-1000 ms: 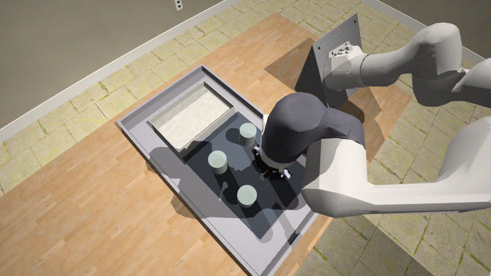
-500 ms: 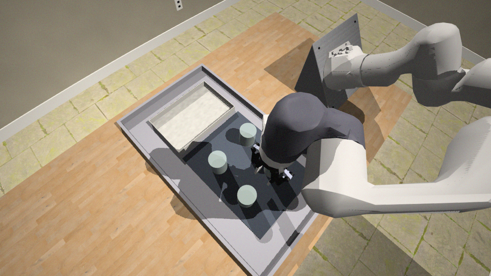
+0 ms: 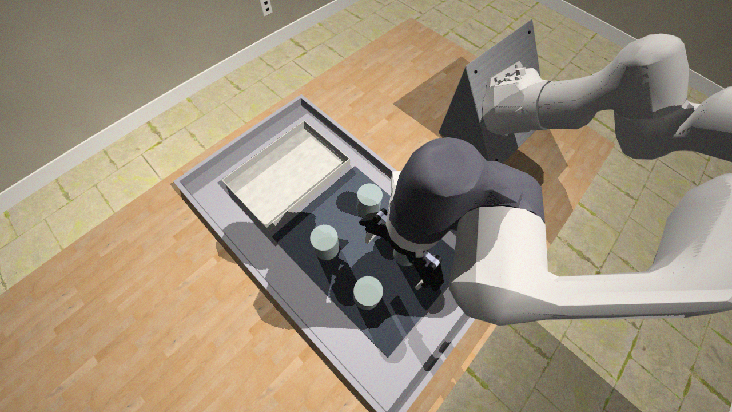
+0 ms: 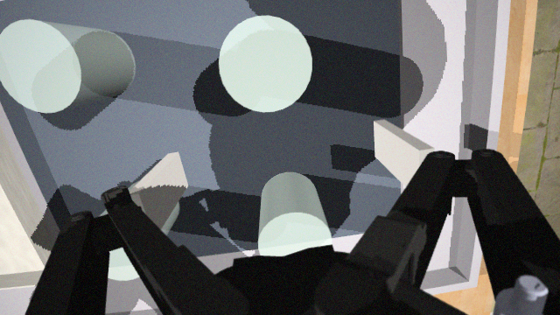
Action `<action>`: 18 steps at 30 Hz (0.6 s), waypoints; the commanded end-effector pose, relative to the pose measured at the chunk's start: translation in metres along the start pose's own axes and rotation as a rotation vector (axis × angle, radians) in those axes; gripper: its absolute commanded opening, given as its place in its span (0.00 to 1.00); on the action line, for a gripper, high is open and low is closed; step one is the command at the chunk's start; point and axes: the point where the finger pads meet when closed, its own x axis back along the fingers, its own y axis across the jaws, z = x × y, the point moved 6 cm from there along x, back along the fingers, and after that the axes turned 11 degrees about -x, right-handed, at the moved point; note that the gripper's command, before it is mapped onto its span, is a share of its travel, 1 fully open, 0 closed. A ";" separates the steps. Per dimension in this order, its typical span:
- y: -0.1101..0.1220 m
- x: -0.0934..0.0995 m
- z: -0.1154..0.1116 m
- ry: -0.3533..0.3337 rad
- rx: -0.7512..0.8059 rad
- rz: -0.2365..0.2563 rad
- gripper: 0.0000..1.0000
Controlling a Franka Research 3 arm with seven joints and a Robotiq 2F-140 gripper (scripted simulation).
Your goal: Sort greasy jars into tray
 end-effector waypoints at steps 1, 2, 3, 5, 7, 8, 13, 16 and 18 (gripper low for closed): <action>0.001 -0.001 0.000 0.001 -0.003 -0.003 1.00; 0.001 -0.001 0.000 0.001 -0.003 -0.003 1.00; 0.001 -0.001 0.000 0.001 -0.003 -0.003 1.00; 0.001 -0.001 0.000 0.001 -0.003 -0.003 1.00; 0.001 -0.001 0.000 0.001 -0.003 -0.003 1.00; 0.001 0.007 0.000 0.001 -0.003 -0.003 1.00; 0.001 0.045 -0.001 0.001 -0.003 -0.003 1.00; 0.001 0.068 -0.001 0.001 -0.003 -0.003 1.00; 0.001 0.068 -0.001 0.001 -0.003 -0.003 1.00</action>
